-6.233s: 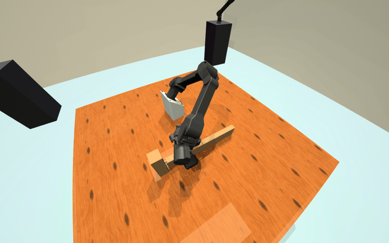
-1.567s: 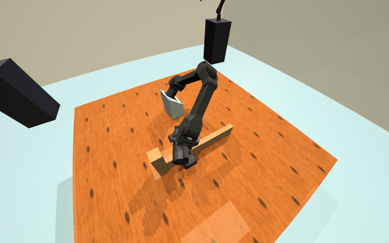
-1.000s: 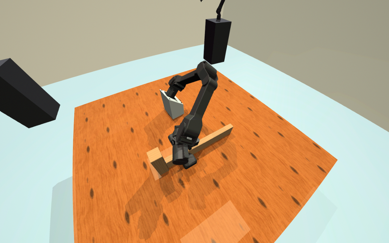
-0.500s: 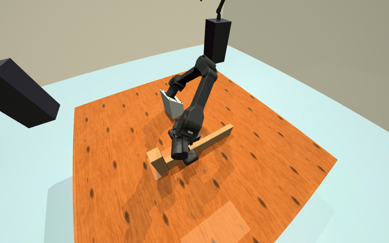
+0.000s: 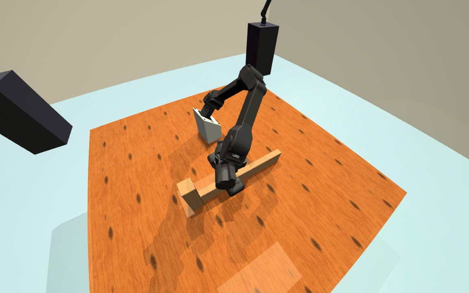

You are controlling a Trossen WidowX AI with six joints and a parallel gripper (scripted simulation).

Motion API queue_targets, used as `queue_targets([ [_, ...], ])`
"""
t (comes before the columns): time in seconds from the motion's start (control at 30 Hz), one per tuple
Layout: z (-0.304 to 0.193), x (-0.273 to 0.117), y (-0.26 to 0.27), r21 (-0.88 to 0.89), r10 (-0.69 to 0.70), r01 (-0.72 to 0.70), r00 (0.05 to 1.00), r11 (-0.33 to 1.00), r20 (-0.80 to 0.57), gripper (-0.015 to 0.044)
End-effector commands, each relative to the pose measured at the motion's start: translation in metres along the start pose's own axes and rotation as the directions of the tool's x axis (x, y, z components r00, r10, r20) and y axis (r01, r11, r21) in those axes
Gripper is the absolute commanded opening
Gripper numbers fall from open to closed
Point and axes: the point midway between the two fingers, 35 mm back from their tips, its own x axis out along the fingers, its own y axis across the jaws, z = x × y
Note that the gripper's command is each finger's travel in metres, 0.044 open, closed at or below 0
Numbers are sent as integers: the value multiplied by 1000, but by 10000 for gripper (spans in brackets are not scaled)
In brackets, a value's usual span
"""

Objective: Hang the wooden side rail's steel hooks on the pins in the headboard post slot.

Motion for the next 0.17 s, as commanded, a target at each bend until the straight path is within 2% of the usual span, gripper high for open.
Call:
queue_targets([
  [0.0,0,1,0,-1,2,-2,1000,1000,0,440],
  [0.13,0,1,0,-1,2,-2,1000,1000,0,440],
])
